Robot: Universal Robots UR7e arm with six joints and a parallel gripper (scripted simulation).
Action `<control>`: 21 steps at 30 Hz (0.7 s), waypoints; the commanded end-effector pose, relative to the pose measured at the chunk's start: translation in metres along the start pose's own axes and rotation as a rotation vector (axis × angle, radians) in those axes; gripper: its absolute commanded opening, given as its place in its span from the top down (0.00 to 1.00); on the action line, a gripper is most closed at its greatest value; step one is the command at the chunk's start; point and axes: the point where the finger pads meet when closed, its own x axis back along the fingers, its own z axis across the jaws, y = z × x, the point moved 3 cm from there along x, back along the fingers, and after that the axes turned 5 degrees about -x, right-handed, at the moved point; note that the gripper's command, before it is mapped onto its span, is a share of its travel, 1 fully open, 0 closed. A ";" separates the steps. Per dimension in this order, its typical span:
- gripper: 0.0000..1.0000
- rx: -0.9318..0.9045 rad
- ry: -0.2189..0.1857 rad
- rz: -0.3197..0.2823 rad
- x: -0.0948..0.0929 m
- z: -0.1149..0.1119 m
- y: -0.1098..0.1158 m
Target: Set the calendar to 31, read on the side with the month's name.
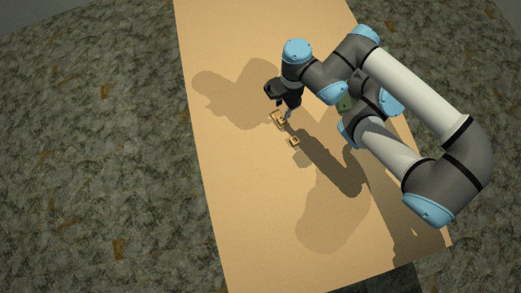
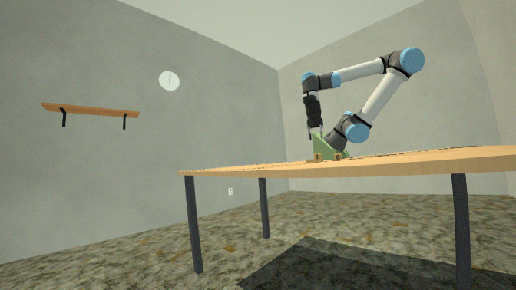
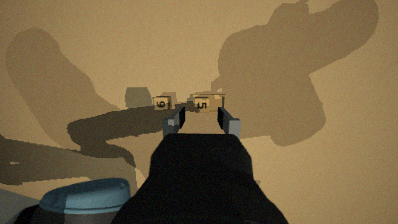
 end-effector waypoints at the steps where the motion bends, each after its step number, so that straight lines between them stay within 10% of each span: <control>1: 0.00 0.022 0.004 0.001 0.002 -0.001 -0.001; 21: 0.00 0.452 0.001 -0.001 -0.005 -0.031 -0.003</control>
